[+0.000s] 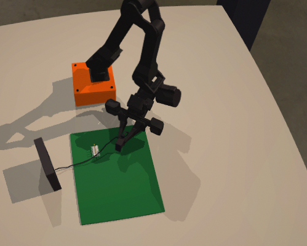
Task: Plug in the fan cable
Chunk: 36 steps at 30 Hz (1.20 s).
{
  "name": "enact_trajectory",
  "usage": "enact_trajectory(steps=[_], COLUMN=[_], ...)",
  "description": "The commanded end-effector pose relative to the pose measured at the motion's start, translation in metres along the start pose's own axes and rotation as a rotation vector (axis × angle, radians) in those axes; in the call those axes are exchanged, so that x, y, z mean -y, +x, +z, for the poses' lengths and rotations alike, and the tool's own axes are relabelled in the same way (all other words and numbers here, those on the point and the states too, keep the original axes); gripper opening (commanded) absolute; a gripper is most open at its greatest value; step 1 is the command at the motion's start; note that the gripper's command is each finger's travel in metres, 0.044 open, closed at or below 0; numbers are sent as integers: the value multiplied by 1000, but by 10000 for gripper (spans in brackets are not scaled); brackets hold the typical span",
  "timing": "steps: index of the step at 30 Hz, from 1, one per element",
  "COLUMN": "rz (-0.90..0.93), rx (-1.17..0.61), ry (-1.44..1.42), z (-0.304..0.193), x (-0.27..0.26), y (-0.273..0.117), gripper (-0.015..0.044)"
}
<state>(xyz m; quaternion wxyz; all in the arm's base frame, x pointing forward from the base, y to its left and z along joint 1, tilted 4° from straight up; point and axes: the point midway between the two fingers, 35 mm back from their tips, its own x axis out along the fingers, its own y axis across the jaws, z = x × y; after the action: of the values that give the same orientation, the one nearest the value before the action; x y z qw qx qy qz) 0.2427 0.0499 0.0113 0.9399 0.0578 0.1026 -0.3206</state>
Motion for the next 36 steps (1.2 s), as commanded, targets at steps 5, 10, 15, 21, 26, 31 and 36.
enact_trajectory(steps=[5,10,15,21,26,31,36], rz=[-2,-2,-3,-3,-3,-3,-1], rx=[4,4,4,4,4,4,0], ry=[-3,-3,-3,-3,-3,-3,-2], z=[-7,-11,-16,-20,-24,-29,-27], x=[1,0,0,0,0,0,0], y=[2,2,3,4,5,6,5], gripper=[0,0,0,0,0,0,0])
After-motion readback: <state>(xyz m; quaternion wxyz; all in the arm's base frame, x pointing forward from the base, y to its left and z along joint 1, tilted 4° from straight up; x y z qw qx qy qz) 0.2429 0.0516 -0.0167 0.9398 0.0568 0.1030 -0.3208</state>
